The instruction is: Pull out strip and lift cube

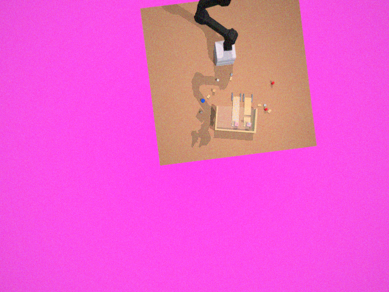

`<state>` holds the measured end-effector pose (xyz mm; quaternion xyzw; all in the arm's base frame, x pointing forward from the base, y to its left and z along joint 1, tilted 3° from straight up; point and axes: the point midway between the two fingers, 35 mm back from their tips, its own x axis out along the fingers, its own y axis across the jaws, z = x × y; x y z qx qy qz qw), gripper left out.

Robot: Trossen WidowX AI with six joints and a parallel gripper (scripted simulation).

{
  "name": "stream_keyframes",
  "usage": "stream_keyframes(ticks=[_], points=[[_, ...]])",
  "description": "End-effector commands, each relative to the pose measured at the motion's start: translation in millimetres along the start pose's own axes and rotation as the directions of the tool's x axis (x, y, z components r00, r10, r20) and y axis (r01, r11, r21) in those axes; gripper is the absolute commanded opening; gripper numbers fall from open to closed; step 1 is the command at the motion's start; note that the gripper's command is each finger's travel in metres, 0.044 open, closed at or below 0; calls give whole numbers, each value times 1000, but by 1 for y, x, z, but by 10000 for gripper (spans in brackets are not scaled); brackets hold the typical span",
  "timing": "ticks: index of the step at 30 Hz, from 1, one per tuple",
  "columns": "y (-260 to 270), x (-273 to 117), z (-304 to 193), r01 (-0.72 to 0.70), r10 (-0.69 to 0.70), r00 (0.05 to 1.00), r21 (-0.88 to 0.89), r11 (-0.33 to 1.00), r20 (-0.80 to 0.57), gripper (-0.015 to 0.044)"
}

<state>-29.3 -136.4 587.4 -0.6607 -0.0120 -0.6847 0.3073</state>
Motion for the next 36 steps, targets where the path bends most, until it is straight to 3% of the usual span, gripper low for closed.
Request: stream_keyframes(ticks=[1,4,8,12,16,20,26,31,36], points=[[-2,0,2,6,-6,1000,-14,1000,5,400],[-29,-9,30,104,-89,993,-204,974,83,400],[-66,-30,84,294,-201,951,-486,823,234,400],[-88,-59,141,482,-272,875,-677,556,400,400],[-96,-95,199,632,-296,768,-746,210,568,400],[-89,-138,254,712,-272,635,-685,-157,723,400],[-61,-194,310,681,-190,452,-475,-558,871,400],[-17,-254,352,531,-48,246,-175,-829,968,400],[37,-316,373,283,123,33,109,-953,992,400]])
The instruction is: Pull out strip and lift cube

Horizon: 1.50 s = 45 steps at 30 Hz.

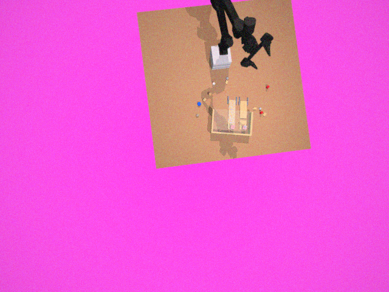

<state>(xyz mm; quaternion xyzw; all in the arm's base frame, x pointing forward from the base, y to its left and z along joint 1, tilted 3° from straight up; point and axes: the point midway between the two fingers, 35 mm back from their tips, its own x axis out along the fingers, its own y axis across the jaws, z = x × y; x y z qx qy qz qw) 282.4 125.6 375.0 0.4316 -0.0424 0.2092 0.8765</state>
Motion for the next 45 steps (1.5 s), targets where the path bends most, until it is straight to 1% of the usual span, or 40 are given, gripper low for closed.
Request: stream_keyframes(ticks=[1,4,7,10,13,15,31,33,34,40,45], points=[[-59,5,-26,161,-187,978,-237,958,-91,400],[-106,1,-44,246,-334,930,-414,876,-154,400],[-152,-11,-59,285,-474,855,-572,769,-212,400],[-195,-30,-74,273,-599,755,-703,656,-266,400],[-232,-53,-86,220,-698,643,-797,562,-314,400],[-239,-59,-89,204,-718,616,-814,543,-325,400],[-239,-59,-89,204,-718,616,-814,543,-325,400],[-242,-56,-90,209,-730,593,-811,547,-340,347],[-245,-52,-92,215,-744,564,-806,551,-358,321],[-270,-28,-108,275,-817,331,-780,562,-472,164],[-295,-15,-125,332,-835,117,-771,543,-538,32]])
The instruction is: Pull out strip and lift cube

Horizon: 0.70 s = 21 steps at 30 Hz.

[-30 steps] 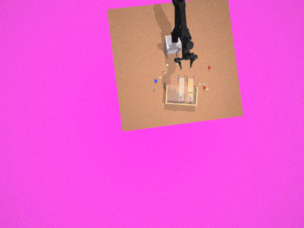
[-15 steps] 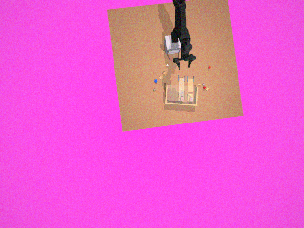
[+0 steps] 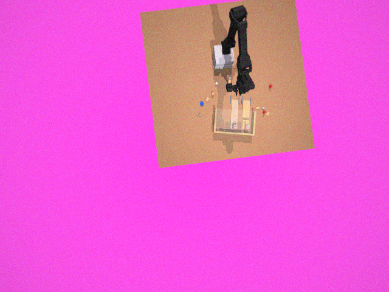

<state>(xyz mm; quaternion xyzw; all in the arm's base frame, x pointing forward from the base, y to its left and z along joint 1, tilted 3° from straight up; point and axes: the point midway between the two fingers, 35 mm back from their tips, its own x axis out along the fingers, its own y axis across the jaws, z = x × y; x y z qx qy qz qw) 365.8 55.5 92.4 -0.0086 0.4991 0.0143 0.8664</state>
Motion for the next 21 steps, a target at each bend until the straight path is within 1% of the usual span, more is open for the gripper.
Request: stream_keyframes(ticks=[1,7,9,21], points=[[3,27,-1,21,-13,985,43,999,-174,6],[6,67,-8,93,-44,902,93,991,-429,0],[7,76,-11,113,-51,875,100,989,-482,0],[7,87,-16,115,-52,871,100,988,-488,0]])
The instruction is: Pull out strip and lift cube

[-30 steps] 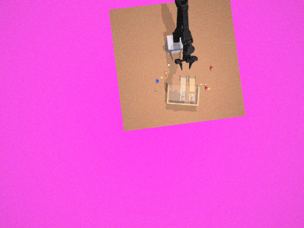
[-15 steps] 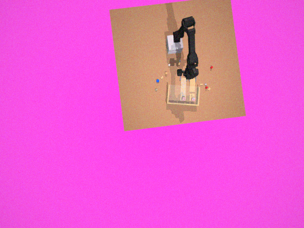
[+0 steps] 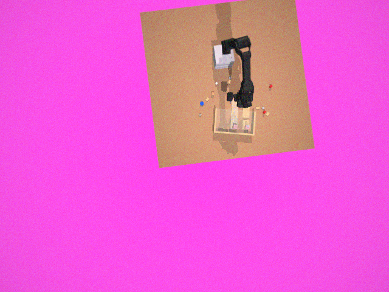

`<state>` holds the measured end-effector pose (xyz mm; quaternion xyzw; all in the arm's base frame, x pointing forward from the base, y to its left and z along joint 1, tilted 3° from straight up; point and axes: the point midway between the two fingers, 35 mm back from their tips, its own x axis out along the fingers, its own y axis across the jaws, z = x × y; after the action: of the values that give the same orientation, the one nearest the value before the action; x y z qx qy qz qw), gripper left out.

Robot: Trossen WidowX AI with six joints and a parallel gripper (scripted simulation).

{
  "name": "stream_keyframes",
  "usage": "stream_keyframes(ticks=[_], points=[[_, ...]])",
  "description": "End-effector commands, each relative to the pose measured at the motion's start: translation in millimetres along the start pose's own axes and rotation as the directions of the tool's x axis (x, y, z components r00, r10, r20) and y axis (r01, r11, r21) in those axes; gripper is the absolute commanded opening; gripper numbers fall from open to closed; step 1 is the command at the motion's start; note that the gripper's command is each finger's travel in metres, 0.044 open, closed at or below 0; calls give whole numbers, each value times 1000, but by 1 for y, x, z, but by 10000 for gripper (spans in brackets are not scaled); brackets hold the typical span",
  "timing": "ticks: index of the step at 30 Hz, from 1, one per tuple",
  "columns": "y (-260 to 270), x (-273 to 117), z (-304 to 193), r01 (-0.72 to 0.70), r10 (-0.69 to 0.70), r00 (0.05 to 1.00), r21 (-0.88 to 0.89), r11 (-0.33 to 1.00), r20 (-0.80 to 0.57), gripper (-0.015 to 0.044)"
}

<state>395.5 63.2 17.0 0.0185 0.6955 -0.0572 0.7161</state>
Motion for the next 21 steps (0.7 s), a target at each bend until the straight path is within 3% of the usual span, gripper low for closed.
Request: stream_keyframes(ticks=[1,21], points=[[1,9,-1,-3,3,1000,4,1000,-10,0],[3,42,-1,-3,3,1000,4,1000,-10,0]])
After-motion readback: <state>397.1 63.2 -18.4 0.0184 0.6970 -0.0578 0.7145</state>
